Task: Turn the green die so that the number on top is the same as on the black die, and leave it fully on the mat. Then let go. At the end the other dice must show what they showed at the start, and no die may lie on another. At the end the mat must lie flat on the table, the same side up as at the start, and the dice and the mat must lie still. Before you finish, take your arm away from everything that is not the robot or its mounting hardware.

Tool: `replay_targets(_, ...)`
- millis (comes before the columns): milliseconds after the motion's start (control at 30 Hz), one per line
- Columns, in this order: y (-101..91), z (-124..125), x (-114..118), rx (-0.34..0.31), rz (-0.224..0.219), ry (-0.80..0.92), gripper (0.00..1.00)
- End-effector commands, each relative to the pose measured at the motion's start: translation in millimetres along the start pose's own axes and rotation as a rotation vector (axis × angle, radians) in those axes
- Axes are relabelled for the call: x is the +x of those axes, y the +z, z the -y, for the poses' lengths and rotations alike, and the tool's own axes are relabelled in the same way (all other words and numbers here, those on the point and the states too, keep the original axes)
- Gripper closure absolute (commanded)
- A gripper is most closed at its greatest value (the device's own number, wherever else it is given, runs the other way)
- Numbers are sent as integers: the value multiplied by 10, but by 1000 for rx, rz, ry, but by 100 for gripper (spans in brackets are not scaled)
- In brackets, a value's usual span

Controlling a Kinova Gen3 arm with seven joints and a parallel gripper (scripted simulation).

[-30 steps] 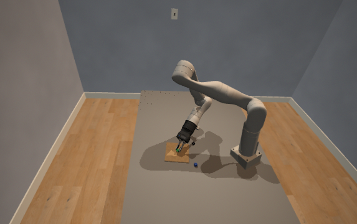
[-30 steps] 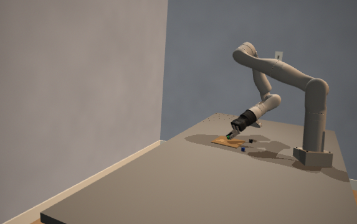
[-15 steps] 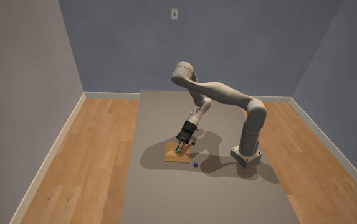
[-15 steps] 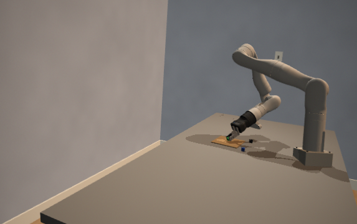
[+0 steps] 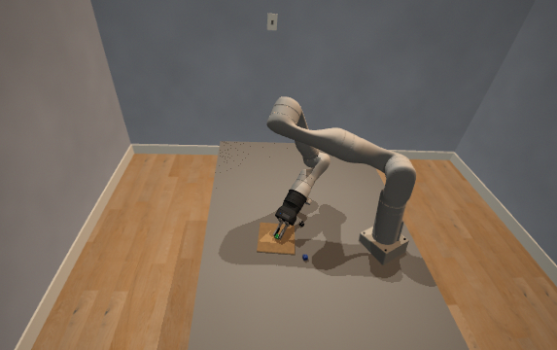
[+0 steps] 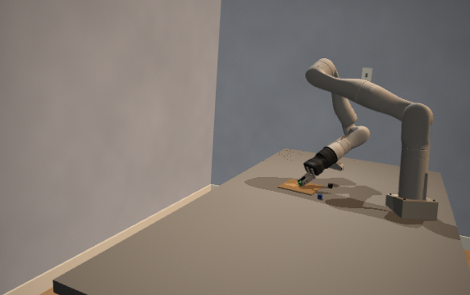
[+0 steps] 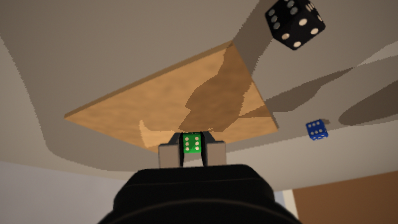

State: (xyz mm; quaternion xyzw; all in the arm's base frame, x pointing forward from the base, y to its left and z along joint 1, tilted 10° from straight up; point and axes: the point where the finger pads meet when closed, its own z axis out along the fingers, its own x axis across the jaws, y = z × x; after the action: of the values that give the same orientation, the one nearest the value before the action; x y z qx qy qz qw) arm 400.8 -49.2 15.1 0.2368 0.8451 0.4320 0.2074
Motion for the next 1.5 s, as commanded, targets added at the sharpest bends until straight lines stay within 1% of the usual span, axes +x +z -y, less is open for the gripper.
replay_targets(0,5,-2,-36,-4,9,-8,66)
replay_targets(800,5,-2,-36,-4,9,-8,66)
replay_targets(833,5,-2,-36,-4,9,-8,60)
replay_targets(900,5,-2,-36,-4,9,-8,60)
replay_targets(933,5,-2,-36,-4,9,-8,54)
replay_targets(1067,5,-2,-36,-4,9,-8,54)
replay_targets(1100,5,-2,-36,-4,9,-8,48)
replay_targets(1167,5,-2,-36,-4,9,-8,48)
replay_targets(1200,5,-2,-36,-4,9,-8,42)
replay_targets(1267,5,-2,-36,-4,9,-8,42)
replay_targets(1300,5,-2,-36,-4,9,-8,36)
replay_targets(1467,5,-2,-36,-4,9,-8,36)
